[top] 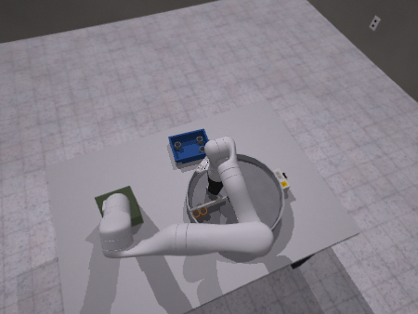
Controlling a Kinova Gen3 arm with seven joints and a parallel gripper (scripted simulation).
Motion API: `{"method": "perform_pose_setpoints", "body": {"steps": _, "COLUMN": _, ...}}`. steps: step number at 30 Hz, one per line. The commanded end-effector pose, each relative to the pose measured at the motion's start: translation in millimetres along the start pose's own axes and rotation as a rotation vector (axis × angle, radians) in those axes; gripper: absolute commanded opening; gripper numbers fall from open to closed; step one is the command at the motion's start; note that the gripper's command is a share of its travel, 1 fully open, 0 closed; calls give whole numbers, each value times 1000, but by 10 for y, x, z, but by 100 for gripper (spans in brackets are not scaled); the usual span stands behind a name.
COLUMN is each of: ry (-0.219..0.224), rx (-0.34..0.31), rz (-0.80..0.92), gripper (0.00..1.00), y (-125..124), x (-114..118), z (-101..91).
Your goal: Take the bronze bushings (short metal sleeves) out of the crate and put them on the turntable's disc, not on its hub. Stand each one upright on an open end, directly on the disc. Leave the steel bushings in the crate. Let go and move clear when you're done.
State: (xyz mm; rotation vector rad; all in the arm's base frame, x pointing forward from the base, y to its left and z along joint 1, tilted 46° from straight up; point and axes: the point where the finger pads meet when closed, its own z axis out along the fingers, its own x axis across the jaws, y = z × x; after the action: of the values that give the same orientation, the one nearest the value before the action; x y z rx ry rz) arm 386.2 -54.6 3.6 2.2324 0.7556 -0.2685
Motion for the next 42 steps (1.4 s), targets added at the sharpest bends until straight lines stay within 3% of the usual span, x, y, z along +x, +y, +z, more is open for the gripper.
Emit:
{"method": "perform_pose_setpoints", "body": {"steps": 1, "ry": 2, "rx": 1, "rz": 4, "gripper": 0, "y": -6, "x": 1, "z": 22}}
{"method": "perform_pose_setpoints", "body": {"steps": 42, "ry": 2, "rx": 1, "rz": 4, "gripper": 0, "y": -12, "x": -10, "z": 79}}
